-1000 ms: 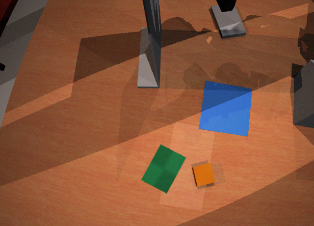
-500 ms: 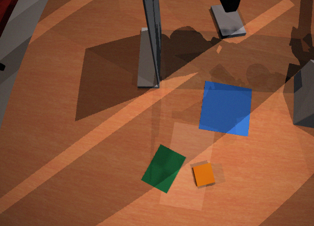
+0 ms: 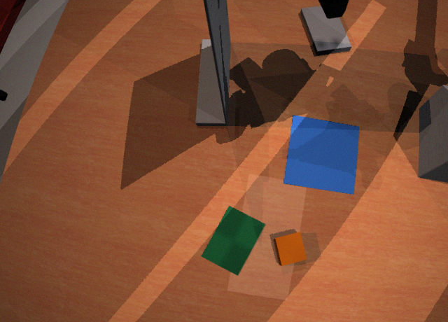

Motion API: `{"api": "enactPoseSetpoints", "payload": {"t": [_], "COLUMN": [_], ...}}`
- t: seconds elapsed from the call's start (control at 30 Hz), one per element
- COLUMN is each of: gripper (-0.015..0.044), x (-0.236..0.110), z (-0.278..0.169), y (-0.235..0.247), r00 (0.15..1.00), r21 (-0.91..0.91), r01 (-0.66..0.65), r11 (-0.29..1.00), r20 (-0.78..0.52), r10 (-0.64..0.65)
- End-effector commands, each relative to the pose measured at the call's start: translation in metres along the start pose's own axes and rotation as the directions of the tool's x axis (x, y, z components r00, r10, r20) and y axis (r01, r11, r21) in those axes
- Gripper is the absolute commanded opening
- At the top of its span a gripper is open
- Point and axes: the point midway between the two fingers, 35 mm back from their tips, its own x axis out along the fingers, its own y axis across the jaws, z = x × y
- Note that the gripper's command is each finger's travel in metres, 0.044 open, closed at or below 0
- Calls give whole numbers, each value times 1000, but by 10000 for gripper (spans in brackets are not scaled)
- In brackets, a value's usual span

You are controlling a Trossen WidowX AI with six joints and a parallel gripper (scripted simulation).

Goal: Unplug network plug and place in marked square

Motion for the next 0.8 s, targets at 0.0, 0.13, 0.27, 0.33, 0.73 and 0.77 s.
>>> {"api": "enactPoseSetpoints", "payload": {"t": [0.0,0.13,0.27,0.33,0.73,0.77], "gripper": [0,0,0,0,0,0], "x": [-3,-5,-7,-8,-12,-13], "z": [-1,-1,-2,-2,-4,-4], "y": [2,2,2,2,2,2], "r00": [1000,1000,1000,1000,1000,1000], "r21": [-3,-3,-3,-3,-3,-3], "r01": [-6,-6,-6,-6,-6,-6], "r11": [1000,1000,1000,1000,1000,1000], "r20": [1,1,1,0,0,0], "r10": [6,6,6,6,6,6]}}
